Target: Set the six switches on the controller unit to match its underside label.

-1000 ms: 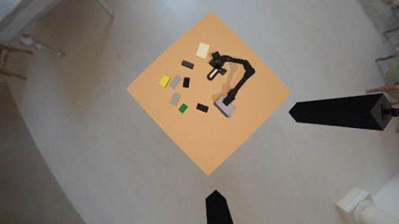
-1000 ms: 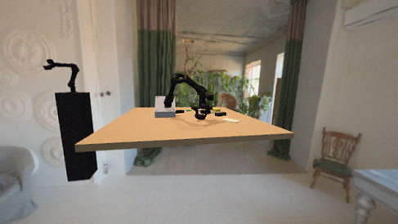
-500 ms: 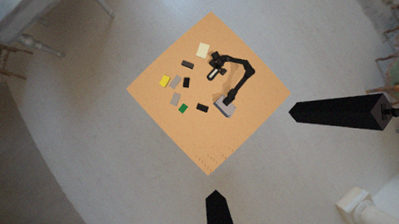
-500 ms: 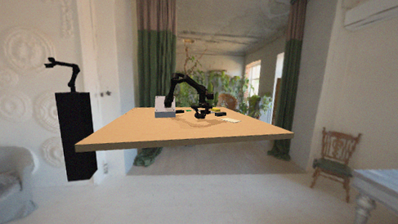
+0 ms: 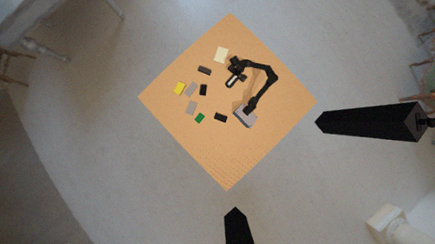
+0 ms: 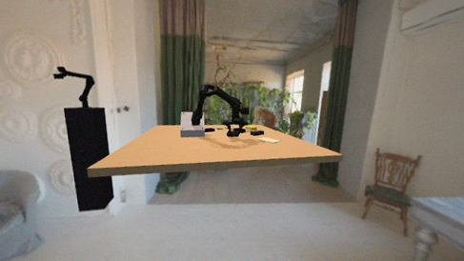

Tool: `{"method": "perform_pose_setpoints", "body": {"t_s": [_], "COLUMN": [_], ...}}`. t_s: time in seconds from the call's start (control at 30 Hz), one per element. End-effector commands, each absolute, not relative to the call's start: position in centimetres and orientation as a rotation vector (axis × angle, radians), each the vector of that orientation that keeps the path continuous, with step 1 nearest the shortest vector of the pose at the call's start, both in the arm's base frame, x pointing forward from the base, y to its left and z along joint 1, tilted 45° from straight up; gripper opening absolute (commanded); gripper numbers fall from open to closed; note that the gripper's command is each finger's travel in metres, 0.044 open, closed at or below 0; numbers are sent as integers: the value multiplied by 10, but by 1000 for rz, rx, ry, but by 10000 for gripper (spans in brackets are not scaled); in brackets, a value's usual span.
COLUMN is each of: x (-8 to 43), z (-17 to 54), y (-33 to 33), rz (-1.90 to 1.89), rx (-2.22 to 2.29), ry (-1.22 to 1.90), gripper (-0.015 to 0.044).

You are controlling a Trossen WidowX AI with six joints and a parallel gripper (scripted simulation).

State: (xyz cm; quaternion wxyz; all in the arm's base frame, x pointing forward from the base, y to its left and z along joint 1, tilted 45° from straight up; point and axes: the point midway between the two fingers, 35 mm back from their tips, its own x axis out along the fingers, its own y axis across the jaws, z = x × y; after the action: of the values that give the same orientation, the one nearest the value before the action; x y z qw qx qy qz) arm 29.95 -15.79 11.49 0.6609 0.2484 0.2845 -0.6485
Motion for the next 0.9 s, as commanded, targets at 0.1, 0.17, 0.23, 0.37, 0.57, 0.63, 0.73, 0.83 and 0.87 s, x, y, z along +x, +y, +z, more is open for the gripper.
{"method": "perform_pose_setpoints", "body": {"t_s": [0.1,0.17,0.23,0.37,0.57,0.63,0.73,0.83,0.87], "x": [302,302,302,302,302,302,302,301,301], "z": [119,120,120,121,122,122,123,123,123], "y": [-150,-148,-146,-143,-138,-137,-134,-132,-131], "rz": [-1456,-1456,-1456,-1456,-1456,-1456,-1456,-1456,-1456], "rx": [568,568,568,568,568,568,568,569,569], "ry": [637,637,637,637,637,638,638,638,638], "gripper": [335,335,335,335,335,335,335,335,335]}}
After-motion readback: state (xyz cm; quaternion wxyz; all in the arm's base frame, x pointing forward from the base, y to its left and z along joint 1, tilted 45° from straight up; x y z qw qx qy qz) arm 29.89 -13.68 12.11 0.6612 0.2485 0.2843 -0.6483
